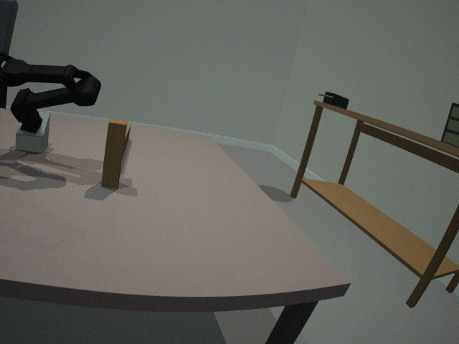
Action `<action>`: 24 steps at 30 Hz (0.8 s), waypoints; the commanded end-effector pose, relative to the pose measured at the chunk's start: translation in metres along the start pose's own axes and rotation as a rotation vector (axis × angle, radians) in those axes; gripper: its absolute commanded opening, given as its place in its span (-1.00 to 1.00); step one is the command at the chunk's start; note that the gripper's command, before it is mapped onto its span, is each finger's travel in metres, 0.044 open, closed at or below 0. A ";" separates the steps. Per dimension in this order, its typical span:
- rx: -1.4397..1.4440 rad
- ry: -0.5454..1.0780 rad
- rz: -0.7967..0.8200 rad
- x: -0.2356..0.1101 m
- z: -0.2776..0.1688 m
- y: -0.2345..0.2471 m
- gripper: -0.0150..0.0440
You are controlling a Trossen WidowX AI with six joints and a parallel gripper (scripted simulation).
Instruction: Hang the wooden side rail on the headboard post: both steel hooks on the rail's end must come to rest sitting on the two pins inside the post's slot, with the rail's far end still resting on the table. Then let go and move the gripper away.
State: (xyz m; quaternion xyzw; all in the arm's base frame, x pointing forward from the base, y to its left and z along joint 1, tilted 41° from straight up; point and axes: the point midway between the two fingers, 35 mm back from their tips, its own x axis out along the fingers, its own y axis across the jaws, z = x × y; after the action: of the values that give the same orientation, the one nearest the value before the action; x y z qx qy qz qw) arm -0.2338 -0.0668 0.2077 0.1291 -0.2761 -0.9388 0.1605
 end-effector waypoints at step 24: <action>-0.538 0.171 0.177 -0.002 -0.032 0.078 1.00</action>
State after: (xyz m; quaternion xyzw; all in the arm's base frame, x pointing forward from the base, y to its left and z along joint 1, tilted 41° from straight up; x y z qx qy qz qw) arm -0.2126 -0.1258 0.2293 0.1365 -0.0691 -0.9545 0.2561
